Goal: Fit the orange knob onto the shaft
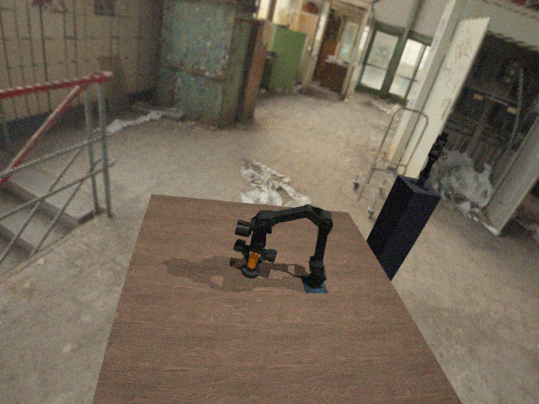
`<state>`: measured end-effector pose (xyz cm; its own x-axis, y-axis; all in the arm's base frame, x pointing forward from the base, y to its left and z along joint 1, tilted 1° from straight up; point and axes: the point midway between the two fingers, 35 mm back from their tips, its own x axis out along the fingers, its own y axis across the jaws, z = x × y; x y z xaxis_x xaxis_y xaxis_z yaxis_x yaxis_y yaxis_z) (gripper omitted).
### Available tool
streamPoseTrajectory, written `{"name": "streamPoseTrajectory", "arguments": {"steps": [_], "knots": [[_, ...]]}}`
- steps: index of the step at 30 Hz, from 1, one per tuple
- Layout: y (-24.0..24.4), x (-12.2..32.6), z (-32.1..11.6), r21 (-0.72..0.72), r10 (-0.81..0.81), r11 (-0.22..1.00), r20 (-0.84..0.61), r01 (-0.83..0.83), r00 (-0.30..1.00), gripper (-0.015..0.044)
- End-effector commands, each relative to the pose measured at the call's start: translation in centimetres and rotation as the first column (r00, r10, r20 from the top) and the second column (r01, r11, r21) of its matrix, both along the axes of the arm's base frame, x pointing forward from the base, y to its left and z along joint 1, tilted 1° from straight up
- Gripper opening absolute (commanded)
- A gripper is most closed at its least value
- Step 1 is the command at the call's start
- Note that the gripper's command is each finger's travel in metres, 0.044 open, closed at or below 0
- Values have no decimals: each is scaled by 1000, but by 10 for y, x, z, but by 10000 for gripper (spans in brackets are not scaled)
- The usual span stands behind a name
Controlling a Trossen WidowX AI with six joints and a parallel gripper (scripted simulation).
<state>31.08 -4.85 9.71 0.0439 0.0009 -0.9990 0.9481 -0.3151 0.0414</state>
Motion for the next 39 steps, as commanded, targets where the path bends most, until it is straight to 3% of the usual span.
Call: {"name": "streamPoseTrajectory", "arguments": {"steps": [1,5,22,29,39], "knots": [[0,0,0,0,0,1000,0,0,1000,0],[0,0,0,0,0,1000,0,0,1000,0],[0,0,0,0,0,1000,0,0,1000,440],[0,0,2,0,0,1000,0,0,1000,440],[0,-2,95,0,0,1000,1,0,1000,440]]}}
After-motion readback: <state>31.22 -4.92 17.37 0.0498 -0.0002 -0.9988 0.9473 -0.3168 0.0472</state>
